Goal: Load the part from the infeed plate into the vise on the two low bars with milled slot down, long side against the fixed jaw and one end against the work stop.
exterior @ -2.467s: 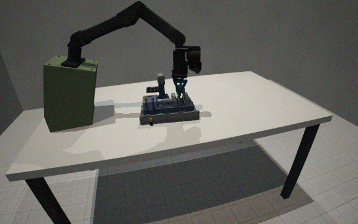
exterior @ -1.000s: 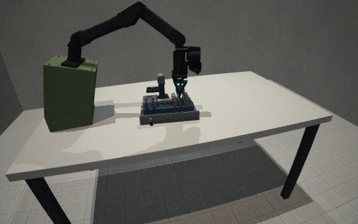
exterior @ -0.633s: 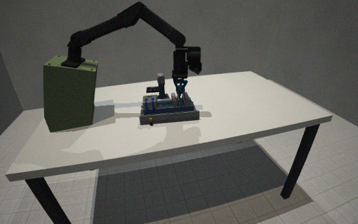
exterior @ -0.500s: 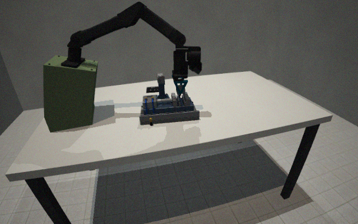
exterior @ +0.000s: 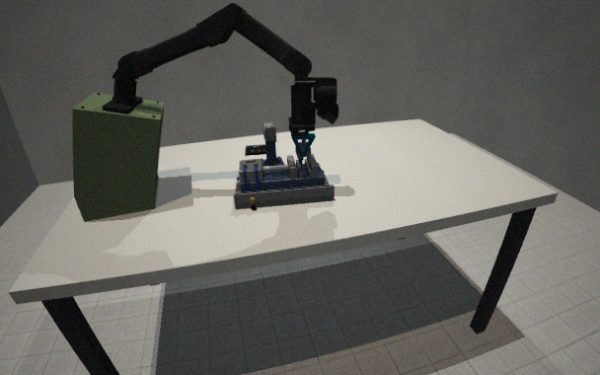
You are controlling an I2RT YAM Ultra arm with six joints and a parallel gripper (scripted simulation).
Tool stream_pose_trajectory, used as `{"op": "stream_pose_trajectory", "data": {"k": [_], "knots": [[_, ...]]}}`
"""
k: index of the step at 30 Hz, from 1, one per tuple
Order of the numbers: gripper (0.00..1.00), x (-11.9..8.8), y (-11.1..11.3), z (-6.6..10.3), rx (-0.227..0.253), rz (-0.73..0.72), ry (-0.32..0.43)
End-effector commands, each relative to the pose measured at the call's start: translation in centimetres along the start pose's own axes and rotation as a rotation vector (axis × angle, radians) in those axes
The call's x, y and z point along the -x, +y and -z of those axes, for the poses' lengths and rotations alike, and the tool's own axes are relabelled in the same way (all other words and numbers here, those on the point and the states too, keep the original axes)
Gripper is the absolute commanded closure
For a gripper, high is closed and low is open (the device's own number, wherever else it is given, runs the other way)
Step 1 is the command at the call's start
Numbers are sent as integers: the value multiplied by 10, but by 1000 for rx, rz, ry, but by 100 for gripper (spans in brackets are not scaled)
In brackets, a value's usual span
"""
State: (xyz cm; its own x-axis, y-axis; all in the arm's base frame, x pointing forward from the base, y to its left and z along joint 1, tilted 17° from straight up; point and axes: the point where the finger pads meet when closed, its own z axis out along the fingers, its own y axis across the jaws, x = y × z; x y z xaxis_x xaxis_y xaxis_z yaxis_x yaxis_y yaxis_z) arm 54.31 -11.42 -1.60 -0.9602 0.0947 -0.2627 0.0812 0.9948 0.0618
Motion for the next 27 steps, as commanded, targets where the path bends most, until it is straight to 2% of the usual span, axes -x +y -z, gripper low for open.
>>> {"op": "stream_pose_trajectory", "data": {"k": [1,5,27], "knots": [[100,16,-2,17,-9,1,-43],[100,19,-1,24,-11,4,-57],[100,16,-1,16,-8,4,-43]]}}
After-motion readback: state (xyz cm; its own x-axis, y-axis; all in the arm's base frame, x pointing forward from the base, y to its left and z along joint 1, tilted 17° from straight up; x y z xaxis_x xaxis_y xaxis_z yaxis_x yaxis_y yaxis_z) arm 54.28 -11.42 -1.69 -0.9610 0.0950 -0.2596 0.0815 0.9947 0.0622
